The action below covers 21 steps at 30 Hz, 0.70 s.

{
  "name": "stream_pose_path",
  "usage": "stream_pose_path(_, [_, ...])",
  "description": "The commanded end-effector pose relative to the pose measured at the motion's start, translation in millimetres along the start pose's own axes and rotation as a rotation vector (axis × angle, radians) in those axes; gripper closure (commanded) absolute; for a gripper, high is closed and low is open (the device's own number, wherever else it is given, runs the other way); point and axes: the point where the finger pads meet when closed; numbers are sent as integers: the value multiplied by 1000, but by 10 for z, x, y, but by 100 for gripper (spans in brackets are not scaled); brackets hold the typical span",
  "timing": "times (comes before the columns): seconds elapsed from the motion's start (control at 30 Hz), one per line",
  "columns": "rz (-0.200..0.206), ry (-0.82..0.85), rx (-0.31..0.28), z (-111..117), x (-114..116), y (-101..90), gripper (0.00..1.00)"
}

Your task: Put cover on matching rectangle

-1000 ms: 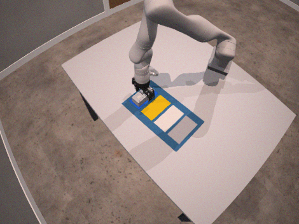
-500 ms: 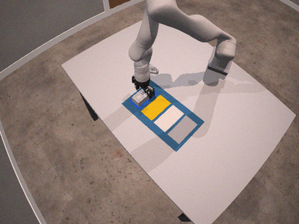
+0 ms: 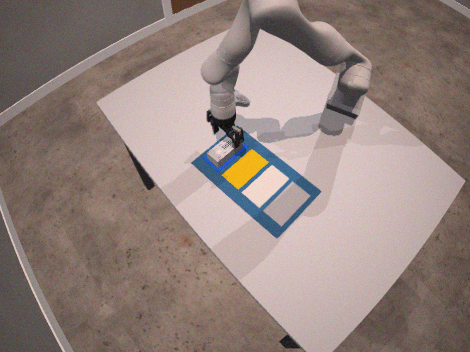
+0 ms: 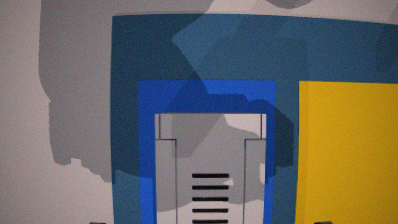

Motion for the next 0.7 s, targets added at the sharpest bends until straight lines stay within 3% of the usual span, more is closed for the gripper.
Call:
stream_pose_path(0.0, [16, 0, -6, -40, -43, -199, 0])
stream_pose_path(0.37, [15, 0, -5, -34, -33, -411, 0])
stream_pose_path(0.67, [14, 1, -4, -28, -27, -438, 0])
Point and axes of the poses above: the point where the finger pads meet when closed, its own y axis out along the fingers, its own x axis across the jaws, z = x × y, and after that the axes turned 3 degrees about -y, right-handed
